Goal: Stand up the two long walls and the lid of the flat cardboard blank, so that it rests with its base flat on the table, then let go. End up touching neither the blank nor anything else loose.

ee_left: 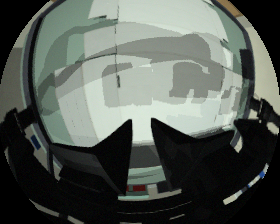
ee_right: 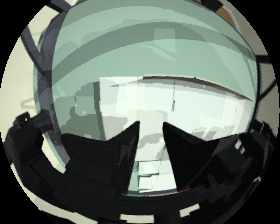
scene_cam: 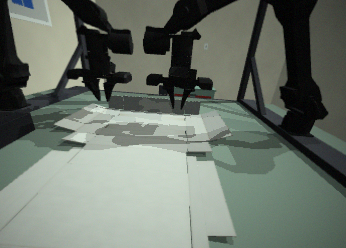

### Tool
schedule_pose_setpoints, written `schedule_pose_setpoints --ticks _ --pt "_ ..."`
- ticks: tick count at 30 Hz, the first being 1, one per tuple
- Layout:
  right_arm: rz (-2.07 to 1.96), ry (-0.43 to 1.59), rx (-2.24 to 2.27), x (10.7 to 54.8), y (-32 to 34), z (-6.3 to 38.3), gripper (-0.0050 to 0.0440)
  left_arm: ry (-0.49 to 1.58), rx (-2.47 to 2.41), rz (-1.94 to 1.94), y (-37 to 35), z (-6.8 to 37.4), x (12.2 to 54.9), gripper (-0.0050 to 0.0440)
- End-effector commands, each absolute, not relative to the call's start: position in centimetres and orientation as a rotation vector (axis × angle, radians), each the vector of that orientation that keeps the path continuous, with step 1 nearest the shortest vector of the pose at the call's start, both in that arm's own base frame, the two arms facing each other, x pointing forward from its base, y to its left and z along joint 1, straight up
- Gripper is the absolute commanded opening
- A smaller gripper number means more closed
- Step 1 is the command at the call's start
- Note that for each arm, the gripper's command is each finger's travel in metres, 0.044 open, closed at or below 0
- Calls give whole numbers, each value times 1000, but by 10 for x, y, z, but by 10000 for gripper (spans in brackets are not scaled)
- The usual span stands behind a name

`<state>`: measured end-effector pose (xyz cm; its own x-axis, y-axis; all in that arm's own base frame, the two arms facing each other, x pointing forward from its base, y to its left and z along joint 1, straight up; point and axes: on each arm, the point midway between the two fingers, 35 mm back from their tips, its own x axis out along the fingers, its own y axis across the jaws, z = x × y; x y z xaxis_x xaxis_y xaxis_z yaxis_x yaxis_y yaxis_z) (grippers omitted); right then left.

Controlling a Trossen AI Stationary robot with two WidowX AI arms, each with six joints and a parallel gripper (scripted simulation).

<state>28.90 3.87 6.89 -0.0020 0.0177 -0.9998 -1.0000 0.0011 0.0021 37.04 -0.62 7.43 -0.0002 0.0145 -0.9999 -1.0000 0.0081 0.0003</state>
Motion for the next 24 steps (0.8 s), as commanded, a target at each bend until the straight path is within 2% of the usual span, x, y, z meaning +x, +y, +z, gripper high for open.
schedule_pose_setpoints --ticks 1,7,9,11,12,24 --pt "1198 1180 -1204 292 39 76 145 1189 -1207 1195 -7 95 373 103" --pt "1198 1180 -1204 292 39 76 145 1189 -1207 1195 -7 95 373 103" --pt "1220 1165 -1224 294 38 75 97 1193 -1199 1200 -7 91 368 55" --pt "1277 1126 -1283 298 34 74 95 1193 -1199 1200 -7 92 358 7" --pt "1319 1095 -1327 301 31 74 95 1194 -1199 1201 -7 92 351 0" --pt "1625 825 -1653 326 5 68 95 1195 -1200 1201 -9 87 287 0"
